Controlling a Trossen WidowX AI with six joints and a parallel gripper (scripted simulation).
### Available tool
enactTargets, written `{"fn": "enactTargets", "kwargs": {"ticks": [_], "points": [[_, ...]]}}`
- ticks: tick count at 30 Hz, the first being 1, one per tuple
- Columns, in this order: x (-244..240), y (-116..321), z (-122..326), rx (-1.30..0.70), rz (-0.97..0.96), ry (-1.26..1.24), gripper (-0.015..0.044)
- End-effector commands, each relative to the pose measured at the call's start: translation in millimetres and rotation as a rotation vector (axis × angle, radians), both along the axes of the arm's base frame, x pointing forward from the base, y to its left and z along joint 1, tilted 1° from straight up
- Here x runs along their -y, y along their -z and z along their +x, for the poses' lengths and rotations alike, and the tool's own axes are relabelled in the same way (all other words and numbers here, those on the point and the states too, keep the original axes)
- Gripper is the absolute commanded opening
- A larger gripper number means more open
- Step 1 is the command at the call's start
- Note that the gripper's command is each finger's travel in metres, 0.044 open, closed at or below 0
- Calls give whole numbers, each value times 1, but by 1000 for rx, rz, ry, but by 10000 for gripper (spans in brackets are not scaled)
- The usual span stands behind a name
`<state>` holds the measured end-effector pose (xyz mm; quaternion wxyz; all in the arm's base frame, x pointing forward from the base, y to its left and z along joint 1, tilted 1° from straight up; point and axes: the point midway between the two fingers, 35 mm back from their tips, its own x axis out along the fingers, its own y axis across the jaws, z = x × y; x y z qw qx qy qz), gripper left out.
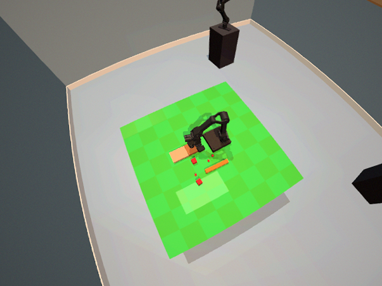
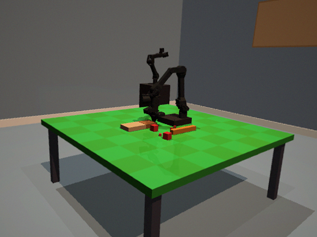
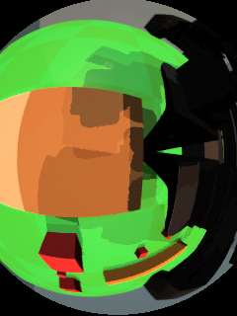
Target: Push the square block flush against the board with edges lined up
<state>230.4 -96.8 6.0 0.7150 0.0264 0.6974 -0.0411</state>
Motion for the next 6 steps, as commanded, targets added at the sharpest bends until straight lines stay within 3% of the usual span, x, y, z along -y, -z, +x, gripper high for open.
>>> {"fn": "enactTargets", "kwargs": {"ticks": [1, 6], "points": [[0, 2, 2, -2, 1, 2, 0], [0, 2, -5, -2, 1, 2, 0]]}}
